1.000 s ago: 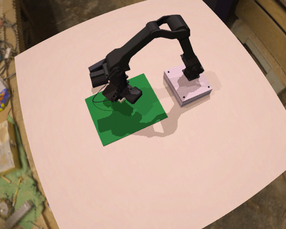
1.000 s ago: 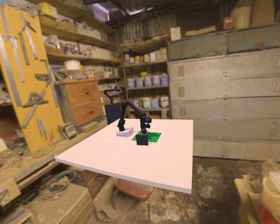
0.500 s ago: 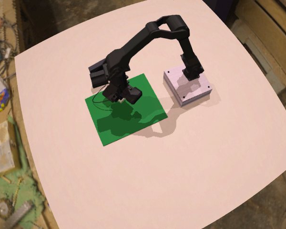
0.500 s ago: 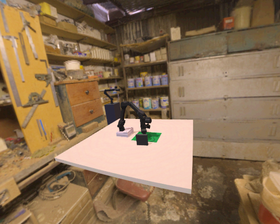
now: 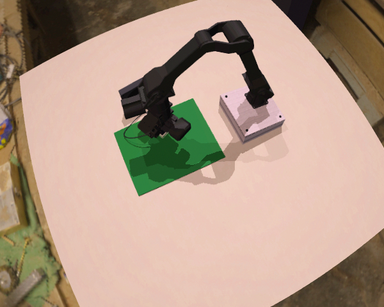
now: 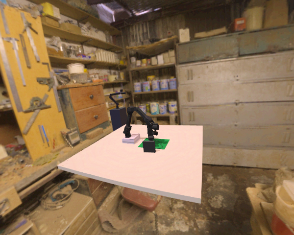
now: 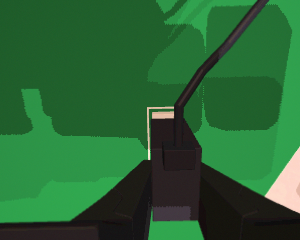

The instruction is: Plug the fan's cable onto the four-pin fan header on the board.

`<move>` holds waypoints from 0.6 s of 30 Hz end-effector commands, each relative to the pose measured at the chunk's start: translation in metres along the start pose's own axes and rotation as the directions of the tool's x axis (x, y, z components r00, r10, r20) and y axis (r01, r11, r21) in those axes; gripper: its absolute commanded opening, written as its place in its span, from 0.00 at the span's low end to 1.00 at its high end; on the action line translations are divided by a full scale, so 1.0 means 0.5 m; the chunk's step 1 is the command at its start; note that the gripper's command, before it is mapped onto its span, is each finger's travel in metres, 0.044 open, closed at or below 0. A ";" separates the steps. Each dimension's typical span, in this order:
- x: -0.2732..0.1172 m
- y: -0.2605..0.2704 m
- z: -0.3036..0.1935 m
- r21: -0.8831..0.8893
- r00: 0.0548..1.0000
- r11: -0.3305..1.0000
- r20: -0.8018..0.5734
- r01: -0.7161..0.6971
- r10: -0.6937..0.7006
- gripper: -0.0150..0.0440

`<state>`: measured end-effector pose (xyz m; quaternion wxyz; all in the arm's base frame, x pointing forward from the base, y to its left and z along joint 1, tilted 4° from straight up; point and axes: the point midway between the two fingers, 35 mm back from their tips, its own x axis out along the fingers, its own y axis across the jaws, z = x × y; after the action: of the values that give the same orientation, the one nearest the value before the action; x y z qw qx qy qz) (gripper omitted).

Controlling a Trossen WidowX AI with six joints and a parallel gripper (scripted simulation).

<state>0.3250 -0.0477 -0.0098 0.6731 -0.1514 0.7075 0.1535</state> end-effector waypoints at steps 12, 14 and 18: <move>0.021 -0.002 -0.001 -0.002 1.000 1.000 -0.003 0.004 -0.004 0.25; 0.023 -0.002 -0.001 -0.002 1.000 1.000 -0.003 0.004 -0.004 0.25; 0.027 -0.002 -0.001 -0.002 1.000 1.000 -0.003 0.004 -0.004 0.25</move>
<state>0.3241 -0.0471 -0.0195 0.6733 -0.1509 0.7071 0.1544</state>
